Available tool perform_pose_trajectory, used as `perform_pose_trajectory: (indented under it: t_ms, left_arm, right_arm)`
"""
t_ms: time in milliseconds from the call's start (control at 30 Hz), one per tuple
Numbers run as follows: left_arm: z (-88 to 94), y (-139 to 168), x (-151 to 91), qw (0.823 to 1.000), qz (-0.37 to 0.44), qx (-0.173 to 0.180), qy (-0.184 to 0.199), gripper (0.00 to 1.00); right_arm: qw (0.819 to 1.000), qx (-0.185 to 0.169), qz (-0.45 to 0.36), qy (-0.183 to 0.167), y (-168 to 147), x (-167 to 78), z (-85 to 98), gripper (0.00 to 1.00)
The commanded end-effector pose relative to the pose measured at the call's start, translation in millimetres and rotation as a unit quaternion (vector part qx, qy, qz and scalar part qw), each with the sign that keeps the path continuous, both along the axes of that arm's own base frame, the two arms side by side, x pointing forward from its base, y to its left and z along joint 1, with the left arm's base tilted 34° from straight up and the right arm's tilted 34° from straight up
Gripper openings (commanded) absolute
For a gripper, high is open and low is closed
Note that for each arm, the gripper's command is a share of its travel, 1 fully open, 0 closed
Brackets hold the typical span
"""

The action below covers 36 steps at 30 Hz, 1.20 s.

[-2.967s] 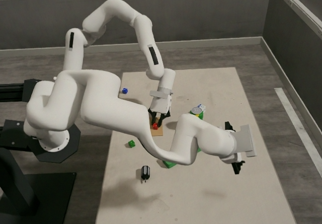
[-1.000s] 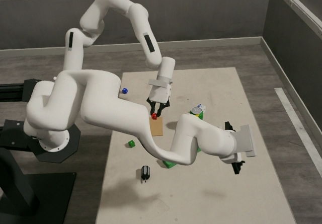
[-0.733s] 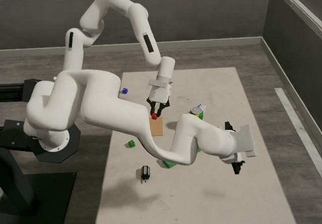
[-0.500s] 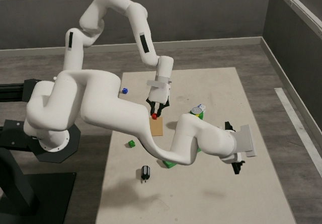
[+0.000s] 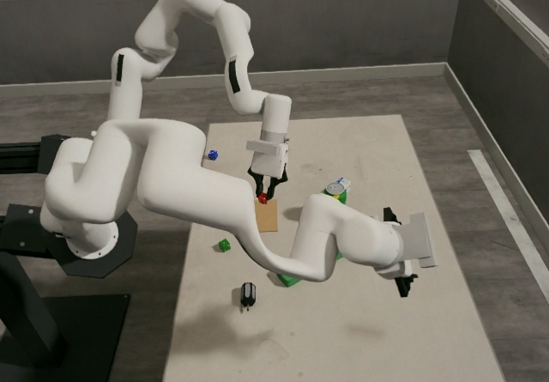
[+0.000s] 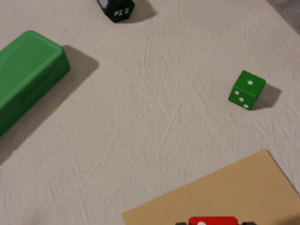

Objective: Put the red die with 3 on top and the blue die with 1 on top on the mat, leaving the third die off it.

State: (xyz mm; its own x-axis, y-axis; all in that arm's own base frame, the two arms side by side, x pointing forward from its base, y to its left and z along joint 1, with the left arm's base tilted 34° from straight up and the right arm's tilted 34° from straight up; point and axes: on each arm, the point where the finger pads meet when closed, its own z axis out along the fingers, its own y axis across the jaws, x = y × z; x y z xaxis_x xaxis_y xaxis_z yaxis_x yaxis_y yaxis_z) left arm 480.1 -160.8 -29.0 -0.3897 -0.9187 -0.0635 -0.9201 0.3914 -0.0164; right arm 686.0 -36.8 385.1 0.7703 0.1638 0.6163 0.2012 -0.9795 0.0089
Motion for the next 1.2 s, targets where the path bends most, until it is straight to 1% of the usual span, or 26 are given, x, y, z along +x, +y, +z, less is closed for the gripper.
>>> perform_pose_trajectory:
  t_ms: [0,133,367,433,767,867,1000,1067,1167]
  left_arm:
    - [1.1,-1.3,0.6,1.000,0.000,0.007,-0.003,0.22]
    - [0.8,-2.0,-0.1,0.999,0.000,0.030,-0.011,0.22]
    - [0.2,-3.5,-1.0,0.994,0.002,0.098,-0.040,0.22]
    - [0.4,-3.7,-0.7,0.993,0.002,0.112,-0.048,0.22]
    - [-0.2,-6.6,-1.7,0.990,0.002,0.128,-0.055,0.22]
    - [-0.9,-7.2,-2.5,0.986,0.003,0.155,-0.065,0.22]
    - [-1.6,-8.2,-2.8,0.973,0.004,0.213,-0.090,0.22]
    - [-1.6,-8.2,-2.8,0.973,0.004,0.213,-0.090,0.22]
    - [-1.2,-8.8,-2.4,0.965,0.005,0.239,-0.103,0.22]
  right_arm:
    - [1.000,0.000,0.001,-0.003,0.8,0.2,3.1,1.00]
    - [1.000,0.000,0.001,-0.003,0.8,0.2,3.1,1.00]
    - [1.000,0.000,0.001,-0.003,0.8,0.2,3.1,1.00]
    - [1.000,0.000,0.001,-0.003,0.8,0.2,3.1,1.00]
    - [1.000,0.000,0.001,-0.003,0.8,0.2,3.1,1.00]
    - [1.000,0.000,0.001,-0.003,0.8,0.2,3.1,1.00]
    - [1.000,0.000,0.001,-0.003,0.8,0.2,3.1,1.00]
    - [1.000,0.000,0.001,-0.003,0.8,0.2,3.1,1.00]
    - [1.000,0.000,0.001,-0.003,0.8,0.2,3.1,1.00]
